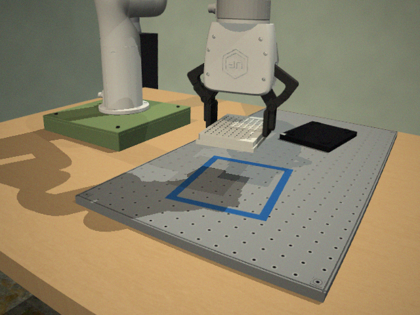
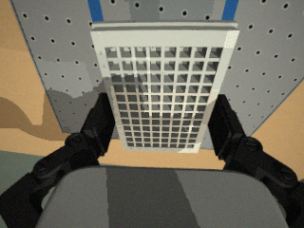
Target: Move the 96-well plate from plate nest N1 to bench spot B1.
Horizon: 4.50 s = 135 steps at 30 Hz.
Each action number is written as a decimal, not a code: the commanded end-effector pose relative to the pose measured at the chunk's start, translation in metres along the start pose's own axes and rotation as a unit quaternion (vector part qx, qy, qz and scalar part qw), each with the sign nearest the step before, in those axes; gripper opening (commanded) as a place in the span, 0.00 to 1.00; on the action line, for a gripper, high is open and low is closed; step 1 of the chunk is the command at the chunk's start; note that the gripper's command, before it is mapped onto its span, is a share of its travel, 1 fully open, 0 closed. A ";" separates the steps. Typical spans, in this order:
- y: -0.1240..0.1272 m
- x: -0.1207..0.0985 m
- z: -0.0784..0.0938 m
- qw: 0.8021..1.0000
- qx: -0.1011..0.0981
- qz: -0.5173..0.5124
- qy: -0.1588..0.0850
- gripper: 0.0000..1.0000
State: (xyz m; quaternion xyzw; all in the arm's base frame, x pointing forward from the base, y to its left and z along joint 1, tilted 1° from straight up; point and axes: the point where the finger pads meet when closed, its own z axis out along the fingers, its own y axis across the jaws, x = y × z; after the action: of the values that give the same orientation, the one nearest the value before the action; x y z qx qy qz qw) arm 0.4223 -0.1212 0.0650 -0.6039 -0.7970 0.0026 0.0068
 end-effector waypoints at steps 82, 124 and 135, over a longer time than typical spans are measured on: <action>0.001 -0.001 0.067 1.000 -0.002 0.000 -0.001 0.00; 0.001 -0.001 0.074 1.000 -0.002 0.000 -0.001 0.00; 0.001 -0.001 0.075 1.000 -0.002 0.000 -0.001 0.00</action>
State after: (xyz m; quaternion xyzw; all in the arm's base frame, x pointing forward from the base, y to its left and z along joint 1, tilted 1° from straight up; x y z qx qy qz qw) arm 0.4207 -0.1214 -0.0107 -0.6039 -0.7970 0.0026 0.0068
